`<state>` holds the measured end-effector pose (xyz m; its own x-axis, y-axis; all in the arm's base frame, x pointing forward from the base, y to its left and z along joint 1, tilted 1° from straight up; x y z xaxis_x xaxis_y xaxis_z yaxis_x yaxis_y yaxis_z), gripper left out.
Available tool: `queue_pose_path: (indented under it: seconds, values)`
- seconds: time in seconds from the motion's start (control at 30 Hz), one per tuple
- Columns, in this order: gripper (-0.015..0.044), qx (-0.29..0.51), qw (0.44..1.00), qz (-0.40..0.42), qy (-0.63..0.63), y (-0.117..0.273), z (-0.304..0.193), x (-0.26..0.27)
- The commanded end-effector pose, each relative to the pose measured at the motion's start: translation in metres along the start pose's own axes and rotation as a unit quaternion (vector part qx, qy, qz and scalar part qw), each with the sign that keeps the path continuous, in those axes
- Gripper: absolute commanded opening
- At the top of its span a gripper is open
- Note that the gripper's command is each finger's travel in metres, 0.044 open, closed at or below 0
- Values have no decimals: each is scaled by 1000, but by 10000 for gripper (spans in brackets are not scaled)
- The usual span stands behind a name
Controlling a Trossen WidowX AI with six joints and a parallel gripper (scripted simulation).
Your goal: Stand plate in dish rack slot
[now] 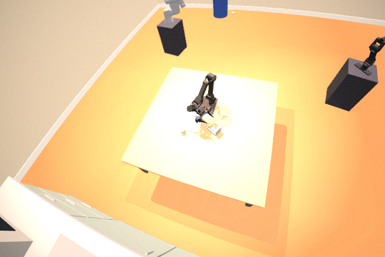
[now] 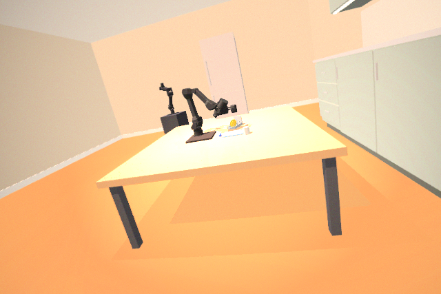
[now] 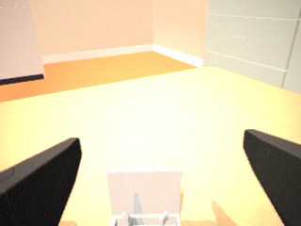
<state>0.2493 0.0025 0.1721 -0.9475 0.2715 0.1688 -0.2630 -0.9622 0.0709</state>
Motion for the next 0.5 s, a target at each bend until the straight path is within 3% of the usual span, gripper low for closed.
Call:
queue_pose_path:
  seconds: [0.0, 0.47]
  values:
    - [400, 1, 1000, -1, -12, 1, 6, 2]
    - [400, 116, 973, -157, -127, 16, 53, -12]
Point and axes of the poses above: the point midway between the two fingers, 35 mm back from their tips, its own y axis back along the fingers, its own x axis across the jaws, z = x × y, the point moved 10 cm from there along y, back along the fingers, and after that the axes turned 12 degrees about -y, right-handed, at the moved point
